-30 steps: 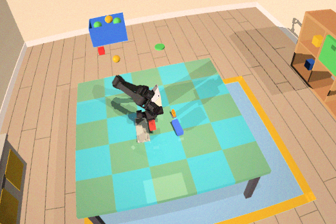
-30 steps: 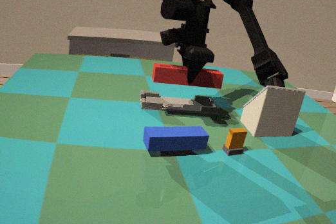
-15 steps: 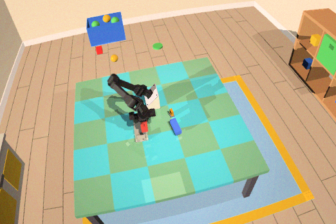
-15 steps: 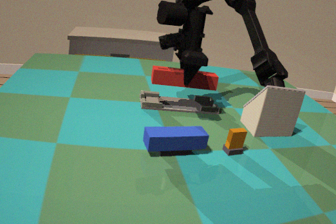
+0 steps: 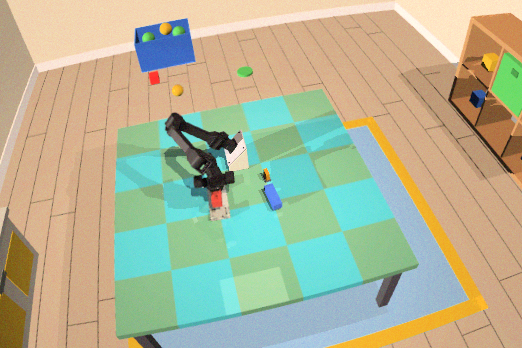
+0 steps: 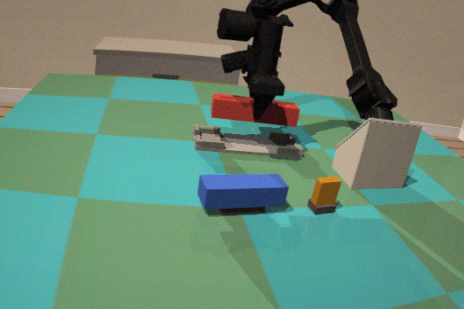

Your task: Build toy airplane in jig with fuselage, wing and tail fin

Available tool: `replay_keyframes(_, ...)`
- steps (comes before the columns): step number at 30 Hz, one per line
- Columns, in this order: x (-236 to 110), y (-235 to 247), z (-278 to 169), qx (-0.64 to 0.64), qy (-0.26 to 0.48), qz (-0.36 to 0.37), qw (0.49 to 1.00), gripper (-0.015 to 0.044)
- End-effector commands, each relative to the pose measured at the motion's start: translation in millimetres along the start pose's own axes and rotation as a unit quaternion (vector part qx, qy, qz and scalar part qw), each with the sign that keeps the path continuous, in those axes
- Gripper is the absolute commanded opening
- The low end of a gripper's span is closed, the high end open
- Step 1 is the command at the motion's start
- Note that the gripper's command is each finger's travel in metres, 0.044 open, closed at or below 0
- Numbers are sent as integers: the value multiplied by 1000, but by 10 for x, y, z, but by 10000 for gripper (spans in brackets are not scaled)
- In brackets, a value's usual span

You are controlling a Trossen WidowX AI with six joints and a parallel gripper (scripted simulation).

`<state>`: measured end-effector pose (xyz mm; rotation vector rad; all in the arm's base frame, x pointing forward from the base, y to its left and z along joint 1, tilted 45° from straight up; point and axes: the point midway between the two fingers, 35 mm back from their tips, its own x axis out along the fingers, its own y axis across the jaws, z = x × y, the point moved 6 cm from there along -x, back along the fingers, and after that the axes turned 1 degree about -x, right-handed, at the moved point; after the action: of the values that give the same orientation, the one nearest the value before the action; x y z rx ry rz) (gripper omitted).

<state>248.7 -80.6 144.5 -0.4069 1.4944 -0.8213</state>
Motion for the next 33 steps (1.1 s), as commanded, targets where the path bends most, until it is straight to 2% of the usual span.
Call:
replay_keyframes(1, 16, -20, -13, -2, 0, -3, 1000, 131)
replay_keyframes(4, 15, -21, -12, -2, 0, -3, 1000, 197)
replay_keyframes(20, 18, -21, -12, -2, 0, -3, 1000, 197)
replay_keyframes(33, 217, -23, -4, -2, 0, -2, 1000, 197)
